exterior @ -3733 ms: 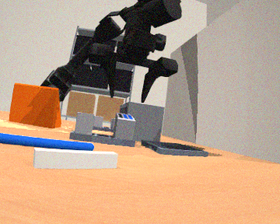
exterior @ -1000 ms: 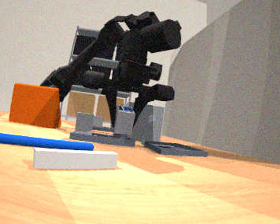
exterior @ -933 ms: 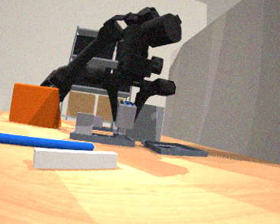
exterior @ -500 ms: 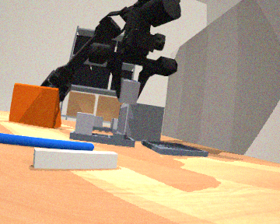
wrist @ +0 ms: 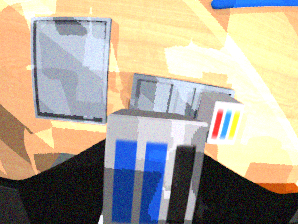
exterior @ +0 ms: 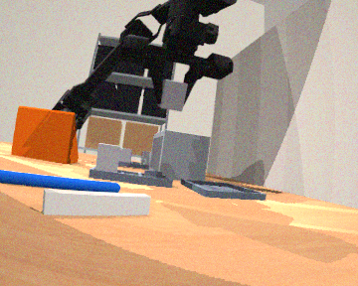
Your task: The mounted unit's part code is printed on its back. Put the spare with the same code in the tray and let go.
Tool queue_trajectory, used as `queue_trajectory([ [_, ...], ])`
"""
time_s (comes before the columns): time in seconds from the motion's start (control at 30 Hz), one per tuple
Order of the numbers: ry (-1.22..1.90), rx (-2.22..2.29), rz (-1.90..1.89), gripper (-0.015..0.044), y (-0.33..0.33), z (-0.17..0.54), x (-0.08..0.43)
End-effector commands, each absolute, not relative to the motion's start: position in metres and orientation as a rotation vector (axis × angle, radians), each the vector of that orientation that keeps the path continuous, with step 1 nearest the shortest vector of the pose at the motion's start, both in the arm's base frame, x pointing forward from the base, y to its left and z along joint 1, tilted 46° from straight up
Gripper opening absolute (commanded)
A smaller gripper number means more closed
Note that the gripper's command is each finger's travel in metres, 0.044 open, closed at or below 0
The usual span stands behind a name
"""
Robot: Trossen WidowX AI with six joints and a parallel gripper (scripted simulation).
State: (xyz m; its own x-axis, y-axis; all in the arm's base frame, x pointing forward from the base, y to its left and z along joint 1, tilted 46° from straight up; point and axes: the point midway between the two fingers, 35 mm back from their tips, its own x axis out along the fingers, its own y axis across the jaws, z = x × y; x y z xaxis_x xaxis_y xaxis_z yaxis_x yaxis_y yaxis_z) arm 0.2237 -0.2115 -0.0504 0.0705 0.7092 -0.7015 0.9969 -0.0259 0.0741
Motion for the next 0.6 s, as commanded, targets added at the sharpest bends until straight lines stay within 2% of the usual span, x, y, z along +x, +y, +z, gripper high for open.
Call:
queue_trajectory([
  [0.0, 1.693, 1.785, -0.666, 0.0000, -0.227, -0.040, 0.223],
  [0.17, 1.693, 1.782, -0.666, 0.0000, -0.229, -0.038, 0.225],
  [0.57, 1.688, 1.770, -0.664, 0.0000, -0.238, -0.040, 0.267],
])
